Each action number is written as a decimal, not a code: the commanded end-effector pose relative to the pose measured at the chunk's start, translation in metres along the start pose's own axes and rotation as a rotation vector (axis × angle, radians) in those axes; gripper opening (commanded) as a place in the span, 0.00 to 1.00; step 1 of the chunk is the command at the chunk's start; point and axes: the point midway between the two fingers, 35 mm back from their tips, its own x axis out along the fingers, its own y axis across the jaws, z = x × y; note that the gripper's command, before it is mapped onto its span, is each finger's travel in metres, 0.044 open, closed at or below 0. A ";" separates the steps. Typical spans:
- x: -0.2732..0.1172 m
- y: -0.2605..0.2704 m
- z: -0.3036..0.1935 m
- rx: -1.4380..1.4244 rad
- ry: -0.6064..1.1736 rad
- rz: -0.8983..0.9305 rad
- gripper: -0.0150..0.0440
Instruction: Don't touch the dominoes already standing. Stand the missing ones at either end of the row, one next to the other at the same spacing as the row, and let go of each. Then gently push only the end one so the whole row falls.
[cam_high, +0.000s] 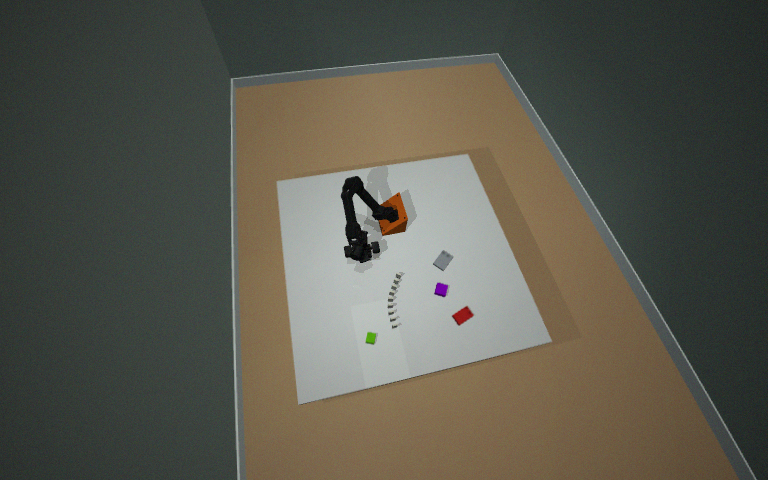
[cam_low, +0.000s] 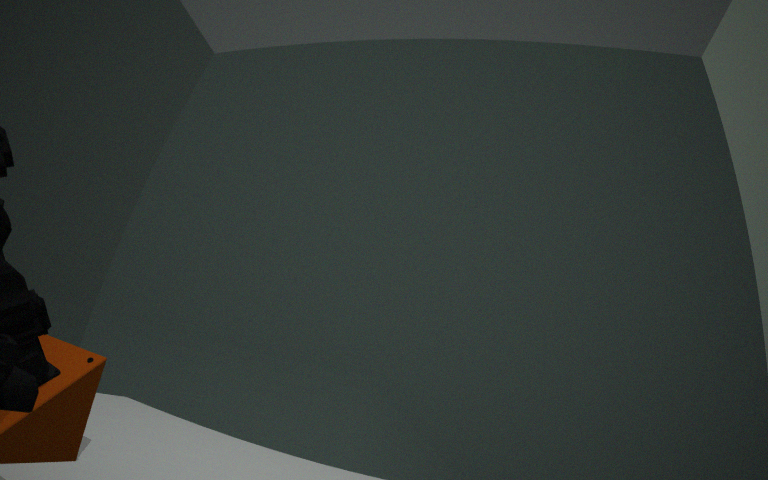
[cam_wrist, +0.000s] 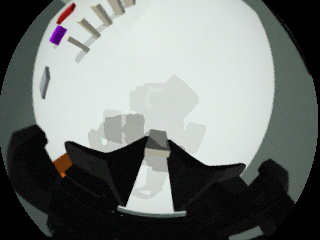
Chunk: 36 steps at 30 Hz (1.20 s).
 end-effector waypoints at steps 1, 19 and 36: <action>0.000 0.001 0.000 -0.004 -0.003 0.004 0.44; -0.132 0.000 0.000 -0.130 -0.026 0.025 0.44; -0.141 0.099 0.088 0.229 -0.028 0.056 0.44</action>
